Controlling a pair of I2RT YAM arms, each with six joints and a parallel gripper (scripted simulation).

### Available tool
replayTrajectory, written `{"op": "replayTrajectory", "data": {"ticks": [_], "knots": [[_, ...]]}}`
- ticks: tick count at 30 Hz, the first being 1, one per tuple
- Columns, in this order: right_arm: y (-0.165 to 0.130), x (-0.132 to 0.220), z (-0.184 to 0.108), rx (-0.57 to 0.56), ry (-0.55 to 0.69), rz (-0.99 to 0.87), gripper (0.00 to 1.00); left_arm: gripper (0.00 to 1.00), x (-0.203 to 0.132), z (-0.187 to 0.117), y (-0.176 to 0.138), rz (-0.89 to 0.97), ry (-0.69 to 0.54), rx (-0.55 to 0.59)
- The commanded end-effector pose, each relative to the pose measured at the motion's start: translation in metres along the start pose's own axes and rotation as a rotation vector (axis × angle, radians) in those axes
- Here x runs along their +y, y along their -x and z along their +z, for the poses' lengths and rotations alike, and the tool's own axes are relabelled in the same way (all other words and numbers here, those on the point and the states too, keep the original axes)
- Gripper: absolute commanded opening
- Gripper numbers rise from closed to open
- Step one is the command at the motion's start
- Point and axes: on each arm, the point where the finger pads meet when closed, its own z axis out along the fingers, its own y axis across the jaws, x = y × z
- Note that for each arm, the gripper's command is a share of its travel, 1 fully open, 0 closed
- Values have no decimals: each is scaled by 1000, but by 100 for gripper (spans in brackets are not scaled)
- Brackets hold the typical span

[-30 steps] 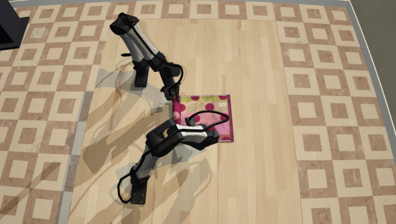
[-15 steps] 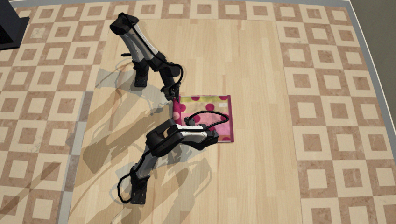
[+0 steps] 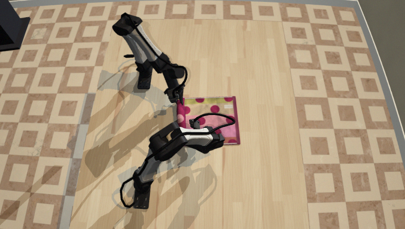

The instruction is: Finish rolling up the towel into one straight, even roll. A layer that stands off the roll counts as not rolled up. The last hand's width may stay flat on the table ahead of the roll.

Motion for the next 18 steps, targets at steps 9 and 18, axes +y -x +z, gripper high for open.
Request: {"op": "replayTrajectory", "data": {"ticks": [9, 18], "knots": [[4, -6, -64, 5, -46, -45, 85, 21, 1, -1, 5, -125, -159, 0], [4, -5, -67, 3, -83, -72, 87, 21, 2, -2, 6, -250, -312, 7]]}}
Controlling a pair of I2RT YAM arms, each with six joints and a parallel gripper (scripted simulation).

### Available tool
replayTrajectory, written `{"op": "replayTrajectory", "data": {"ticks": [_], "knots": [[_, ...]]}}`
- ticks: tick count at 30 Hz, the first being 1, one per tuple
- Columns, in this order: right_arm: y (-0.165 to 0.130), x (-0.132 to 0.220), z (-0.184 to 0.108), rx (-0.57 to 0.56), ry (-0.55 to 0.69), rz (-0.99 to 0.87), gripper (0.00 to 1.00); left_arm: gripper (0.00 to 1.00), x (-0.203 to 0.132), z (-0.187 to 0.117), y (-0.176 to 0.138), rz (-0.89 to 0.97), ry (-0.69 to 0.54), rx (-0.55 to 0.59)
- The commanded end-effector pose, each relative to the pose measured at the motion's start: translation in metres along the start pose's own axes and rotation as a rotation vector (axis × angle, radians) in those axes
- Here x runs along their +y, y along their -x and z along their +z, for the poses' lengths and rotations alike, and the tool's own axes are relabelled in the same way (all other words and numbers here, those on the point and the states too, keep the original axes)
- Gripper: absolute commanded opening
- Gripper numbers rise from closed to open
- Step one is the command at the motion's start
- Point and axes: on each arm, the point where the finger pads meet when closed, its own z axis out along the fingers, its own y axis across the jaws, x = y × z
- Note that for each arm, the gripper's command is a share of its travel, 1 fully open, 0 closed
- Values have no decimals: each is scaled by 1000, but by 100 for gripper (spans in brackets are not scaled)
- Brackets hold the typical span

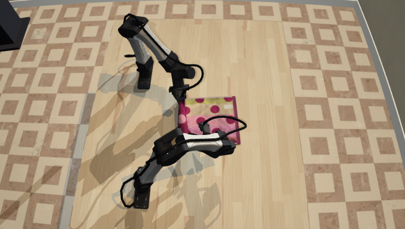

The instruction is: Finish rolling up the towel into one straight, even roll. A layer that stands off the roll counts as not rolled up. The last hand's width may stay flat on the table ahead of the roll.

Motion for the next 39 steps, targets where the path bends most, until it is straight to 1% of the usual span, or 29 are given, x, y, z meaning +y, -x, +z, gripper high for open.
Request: {"op": "replayTrajectory", "data": {"ticks": [1, 5, 11, 13, 21, 26, 28, 32, 39], "knots": [[0, 5, 0, 13, -37, -43, 87, 21, -7, -3, 2, -84, -130, 2], [1, 9, 6, 4, -146, -125, 89, 21, -6, -4, 3, -162, -227, 7], [3, 18, 17, -14, -372, -295, 91, 21, -6, -5, 4, -280, -371, 15], [3, 18, 17, -14, -372, -295, 91, 21, -6, -5, 4, -280, -371, 15], [6, 29, 33, -39, -688, -531, 94, 21, -6, -7, 5, -416, -538, 25], [8, 35, 40, -51, -831, -638, 96, 21, -6, -8, 6, -478, -614, 29], [8, 36, 42, -54, -866, -665, 97, 21, -6, -8, 6, -496, -636, 30], [8, 37, 43, -55, -885, -679, 97, 21, -6, -8, 6, -510, -652, 31], [10, 37, 41, -52, -879, -692, 98, 21, -6, -6, 5, -521, -666, 32]]}}
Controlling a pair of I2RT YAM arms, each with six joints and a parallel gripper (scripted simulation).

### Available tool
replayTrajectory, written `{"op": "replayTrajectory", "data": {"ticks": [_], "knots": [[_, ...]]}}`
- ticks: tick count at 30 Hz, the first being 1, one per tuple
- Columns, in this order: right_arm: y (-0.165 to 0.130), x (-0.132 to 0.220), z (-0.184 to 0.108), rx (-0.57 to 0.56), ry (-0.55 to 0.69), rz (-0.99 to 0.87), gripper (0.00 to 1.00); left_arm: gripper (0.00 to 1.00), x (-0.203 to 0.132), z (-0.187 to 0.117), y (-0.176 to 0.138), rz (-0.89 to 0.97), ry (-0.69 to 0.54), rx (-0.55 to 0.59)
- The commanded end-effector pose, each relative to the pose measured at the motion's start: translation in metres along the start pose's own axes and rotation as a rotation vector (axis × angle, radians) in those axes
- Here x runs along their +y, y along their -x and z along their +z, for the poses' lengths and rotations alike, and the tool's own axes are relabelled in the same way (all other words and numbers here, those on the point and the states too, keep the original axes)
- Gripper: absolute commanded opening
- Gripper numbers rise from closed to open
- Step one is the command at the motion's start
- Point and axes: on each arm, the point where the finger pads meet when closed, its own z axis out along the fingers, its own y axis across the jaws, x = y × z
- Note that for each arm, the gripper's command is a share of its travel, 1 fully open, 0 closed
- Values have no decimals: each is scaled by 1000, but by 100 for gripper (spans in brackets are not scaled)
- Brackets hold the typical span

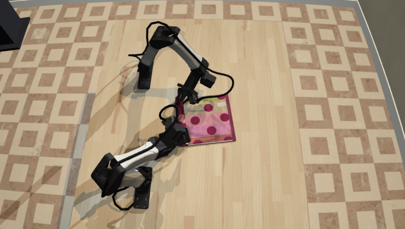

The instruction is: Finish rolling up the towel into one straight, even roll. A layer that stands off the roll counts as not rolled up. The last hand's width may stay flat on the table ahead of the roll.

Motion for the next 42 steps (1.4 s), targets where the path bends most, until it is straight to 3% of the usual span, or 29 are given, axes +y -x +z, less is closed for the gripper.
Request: {"op": "replayTrajectory", "data": {"ticks": [1, 10, 23, 31, 40, 42], "knots": [[4, -14, -1, -16, -54, -17, 98, 21, -1, -2, 3, 4, -18, -10], [5, -19, -1, -26, -35, -40, 98, 21, 4, 2, 0, 4, -18, -10], [-25, -1, 37, -26, -35, -40, 98, 21, 4, 2, 0, 4, -18, -10], [-23, -2, 43, -26, -35, -40, 98, 21, 4, 2, 0, 4, -18, -10], [-24, -2, 44, -26, -35, -40, 60, 21, 4, 2, 0, 4, -18, -10], [-24, -2, 44, -26, -35, -40, 60, 21, 4, 2, 0, 4, -18, -10]]}}
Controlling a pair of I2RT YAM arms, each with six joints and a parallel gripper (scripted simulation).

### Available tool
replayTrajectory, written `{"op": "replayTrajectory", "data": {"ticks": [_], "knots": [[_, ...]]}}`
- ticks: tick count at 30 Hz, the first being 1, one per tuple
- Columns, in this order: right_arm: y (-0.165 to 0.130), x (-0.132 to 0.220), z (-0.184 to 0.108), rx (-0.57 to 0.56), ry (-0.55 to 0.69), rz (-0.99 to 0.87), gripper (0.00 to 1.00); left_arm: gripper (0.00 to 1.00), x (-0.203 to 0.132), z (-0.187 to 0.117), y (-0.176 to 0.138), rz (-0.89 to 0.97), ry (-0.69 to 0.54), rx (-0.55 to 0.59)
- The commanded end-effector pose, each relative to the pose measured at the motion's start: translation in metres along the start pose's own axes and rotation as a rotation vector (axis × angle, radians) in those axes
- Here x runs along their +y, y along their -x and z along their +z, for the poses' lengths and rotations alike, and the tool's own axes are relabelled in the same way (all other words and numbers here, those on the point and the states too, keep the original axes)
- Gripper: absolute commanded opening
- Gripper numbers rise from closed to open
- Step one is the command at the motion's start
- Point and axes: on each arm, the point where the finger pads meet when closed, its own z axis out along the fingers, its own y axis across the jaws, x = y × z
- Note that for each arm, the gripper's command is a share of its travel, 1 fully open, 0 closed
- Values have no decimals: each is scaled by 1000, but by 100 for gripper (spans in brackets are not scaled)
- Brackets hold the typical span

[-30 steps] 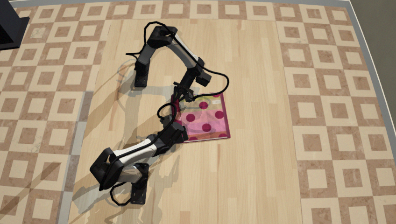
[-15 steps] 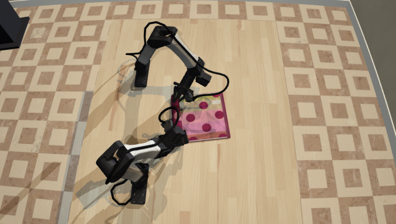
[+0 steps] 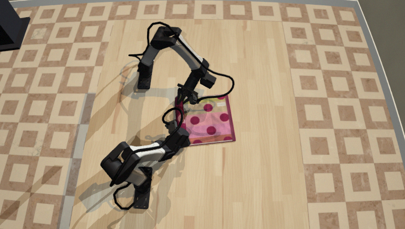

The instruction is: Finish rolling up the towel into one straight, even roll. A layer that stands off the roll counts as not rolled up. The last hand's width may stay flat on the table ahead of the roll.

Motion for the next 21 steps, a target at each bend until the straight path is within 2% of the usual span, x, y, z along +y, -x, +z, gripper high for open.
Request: {"op": "replayTrajectory", "data": {"ticks": [1, 7, 12, 21], "knots": [[2, -2, 1, -10, -14, -1, 55, 21, 3, 0, 2, 15, 4, 2], [2, -2, 1, -10, -14, -1, 30, 21, 3, 0, 2, 15, 4, 2], [2, -2, 1, -10, -14, -1, 24, 21, 3, 0, 2, 15, 4, 2], [2, -2, 1, -10, -14, -1, 22, 21, 3, 0, 2, 15, 4, 2]]}}
